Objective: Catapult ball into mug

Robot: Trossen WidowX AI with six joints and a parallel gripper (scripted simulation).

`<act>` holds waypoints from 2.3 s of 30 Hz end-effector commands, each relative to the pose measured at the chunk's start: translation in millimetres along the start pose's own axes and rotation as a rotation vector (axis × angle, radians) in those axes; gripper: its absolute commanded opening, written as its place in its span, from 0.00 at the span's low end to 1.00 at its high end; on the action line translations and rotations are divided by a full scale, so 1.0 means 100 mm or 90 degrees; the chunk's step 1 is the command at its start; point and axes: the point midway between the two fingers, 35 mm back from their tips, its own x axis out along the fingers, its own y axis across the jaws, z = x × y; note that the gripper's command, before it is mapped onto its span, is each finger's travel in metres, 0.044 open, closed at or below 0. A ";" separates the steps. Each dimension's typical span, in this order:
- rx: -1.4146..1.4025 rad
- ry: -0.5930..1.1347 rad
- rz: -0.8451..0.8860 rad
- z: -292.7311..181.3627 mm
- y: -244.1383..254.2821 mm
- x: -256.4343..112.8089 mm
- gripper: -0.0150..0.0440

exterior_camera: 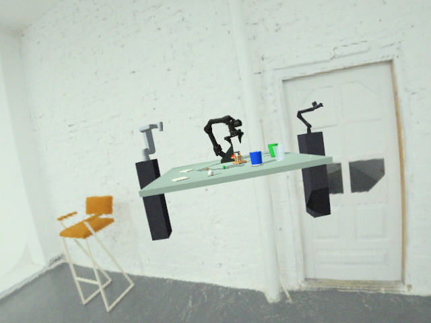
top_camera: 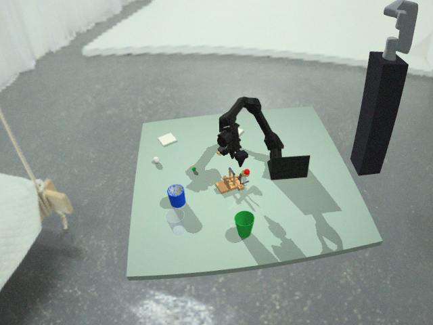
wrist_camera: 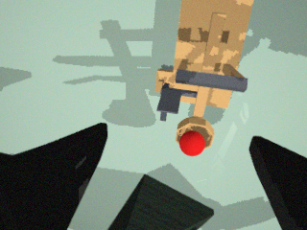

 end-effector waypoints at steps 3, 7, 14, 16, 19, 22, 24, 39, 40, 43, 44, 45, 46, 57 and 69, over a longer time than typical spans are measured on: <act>-0.016 -0.132 0.008 0.67 0.05 -0.17 1.00; -0.021 -0.213 0.000 1.09 0.04 -0.30 1.00; -0.012 -0.353 -0.036 1.79 -0.02 -0.59 1.00; -0.004 -0.392 -0.051 1.98 -0.06 -0.68 1.00; 0.010 -0.446 -0.077 2.23 -0.13 -0.83 1.00; 0.028 -0.492 -0.105 2.45 -0.22 -0.97 1.00; 0.032 -0.502 -0.112 2.49 -0.24 -1.00 1.00; 0.032 -0.502 -0.112 2.49 -0.24 -1.00 1.00; 0.032 -0.502 -0.112 2.49 -0.24 -1.00 1.00; 0.032 -0.502 -0.112 2.49 -0.24 -1.00 1.00; 0.032 -0.502 -0.112 2.49 -0.24 -1.00 1.00; 0.032 -0.502 -0.112 2.49 -0.24 -1.00 0.96; 0.032 -0.502 -0.112 2.49 -0.24 -1.00 0.91; 0.032 -0.502 -0.112 2.49 -0.24 -1.00 0.42; 0.032 -0.502 -0.112 2.49 -0.24 -1.00 0.25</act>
